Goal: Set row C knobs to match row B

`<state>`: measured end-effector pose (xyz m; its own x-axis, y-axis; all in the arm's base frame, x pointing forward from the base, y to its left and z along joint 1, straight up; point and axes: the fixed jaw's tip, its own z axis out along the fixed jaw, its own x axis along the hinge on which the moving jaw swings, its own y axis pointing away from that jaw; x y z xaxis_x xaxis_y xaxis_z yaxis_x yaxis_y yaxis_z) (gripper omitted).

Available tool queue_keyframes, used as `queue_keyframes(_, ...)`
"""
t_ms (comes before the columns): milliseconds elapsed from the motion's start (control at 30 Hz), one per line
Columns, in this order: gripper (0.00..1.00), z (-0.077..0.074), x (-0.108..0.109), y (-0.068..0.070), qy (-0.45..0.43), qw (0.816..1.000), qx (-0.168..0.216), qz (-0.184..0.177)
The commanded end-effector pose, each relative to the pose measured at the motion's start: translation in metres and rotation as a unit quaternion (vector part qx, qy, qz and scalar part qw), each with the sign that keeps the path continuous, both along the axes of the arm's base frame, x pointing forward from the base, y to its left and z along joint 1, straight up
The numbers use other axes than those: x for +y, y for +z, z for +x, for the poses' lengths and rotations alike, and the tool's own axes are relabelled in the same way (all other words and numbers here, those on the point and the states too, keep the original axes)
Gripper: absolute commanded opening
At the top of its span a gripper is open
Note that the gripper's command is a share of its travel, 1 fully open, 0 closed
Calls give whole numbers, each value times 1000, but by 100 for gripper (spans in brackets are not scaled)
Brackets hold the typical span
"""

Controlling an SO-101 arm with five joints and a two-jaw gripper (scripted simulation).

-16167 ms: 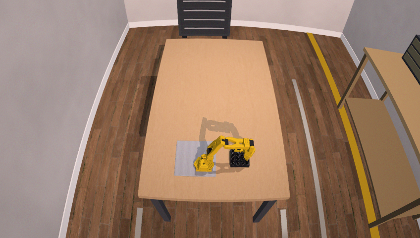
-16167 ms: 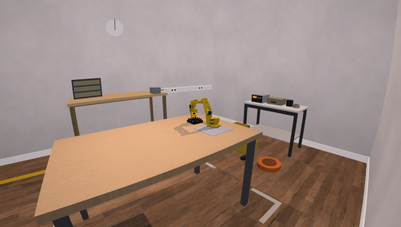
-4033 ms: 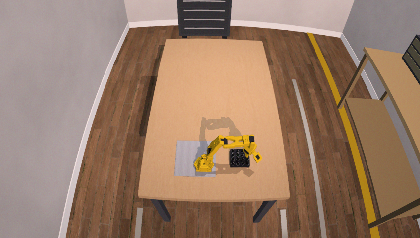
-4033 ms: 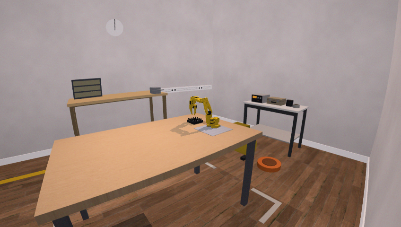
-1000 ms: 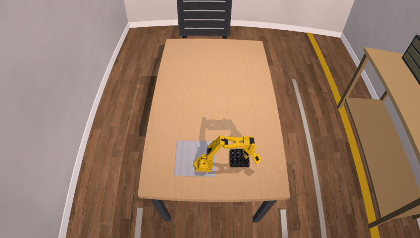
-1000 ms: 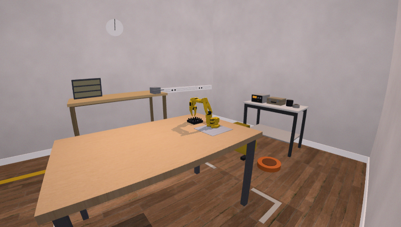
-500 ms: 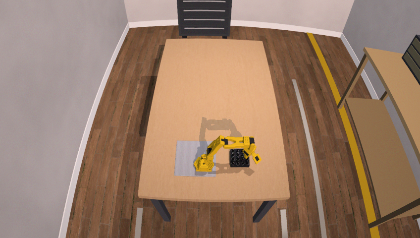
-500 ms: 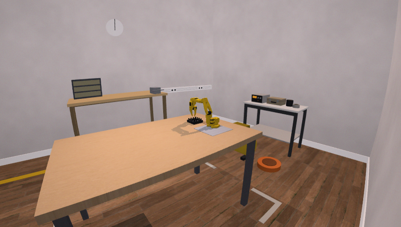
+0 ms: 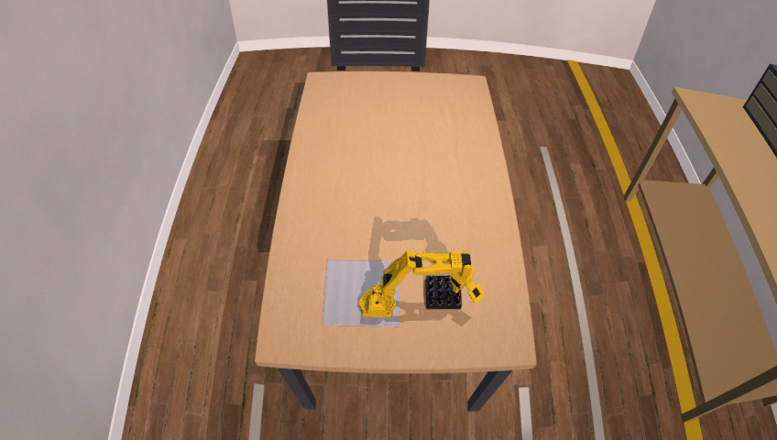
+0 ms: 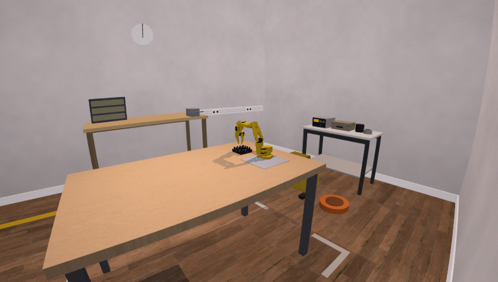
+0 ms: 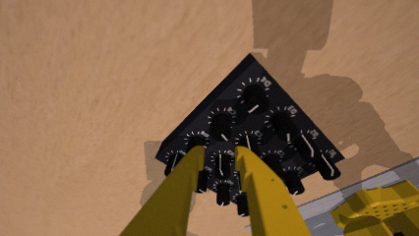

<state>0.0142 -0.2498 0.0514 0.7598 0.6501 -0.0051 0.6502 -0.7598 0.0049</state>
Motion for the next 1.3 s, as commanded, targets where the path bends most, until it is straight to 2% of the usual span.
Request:
queue_keyframes(0,10,-2,0,-1,-4,1000,0,6)
queue_keyframes(767,10,-2,0,-22,-4,1000,0,6)
queue_keyframes(1267,10,-2,1,-27,-4,1000,0,6)
